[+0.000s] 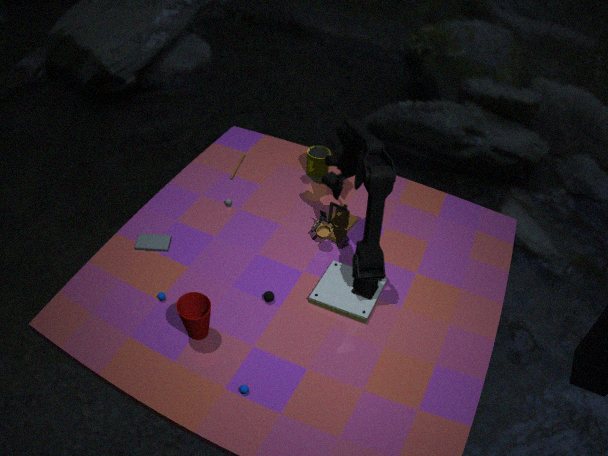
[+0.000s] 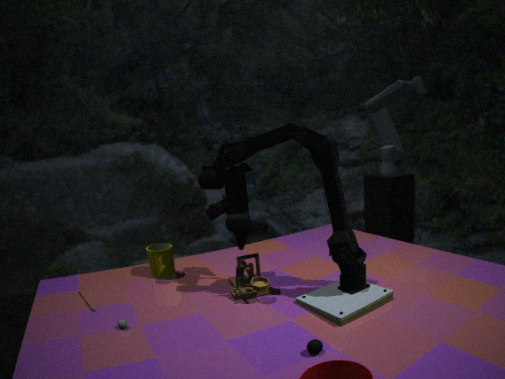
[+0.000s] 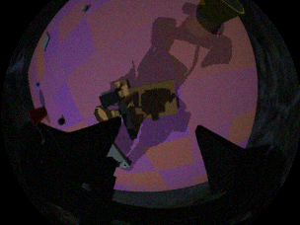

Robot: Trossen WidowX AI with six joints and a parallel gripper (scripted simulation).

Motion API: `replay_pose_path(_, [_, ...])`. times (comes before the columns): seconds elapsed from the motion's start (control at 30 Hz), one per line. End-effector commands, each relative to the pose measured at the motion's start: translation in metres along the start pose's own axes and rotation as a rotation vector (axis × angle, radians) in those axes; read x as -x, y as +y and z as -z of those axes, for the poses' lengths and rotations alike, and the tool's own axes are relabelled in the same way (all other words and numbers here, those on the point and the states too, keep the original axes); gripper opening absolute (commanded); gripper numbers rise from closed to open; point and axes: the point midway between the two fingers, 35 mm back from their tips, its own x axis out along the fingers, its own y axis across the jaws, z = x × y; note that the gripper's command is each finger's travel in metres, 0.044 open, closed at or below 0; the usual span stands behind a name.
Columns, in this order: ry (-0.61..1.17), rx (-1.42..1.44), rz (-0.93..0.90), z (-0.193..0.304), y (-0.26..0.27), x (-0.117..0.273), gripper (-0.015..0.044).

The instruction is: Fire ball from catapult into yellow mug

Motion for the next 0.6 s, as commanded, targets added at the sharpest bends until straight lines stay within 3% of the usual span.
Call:
replay_pose_path(0.0, [0.000,-0.157,-0.003,0.0005,0.0007,0.0011,0.0440])
replay_pose_path(0.57, [0.001,-0.744,-0.004,0.0014,0.0011,0.0030,0.0440])
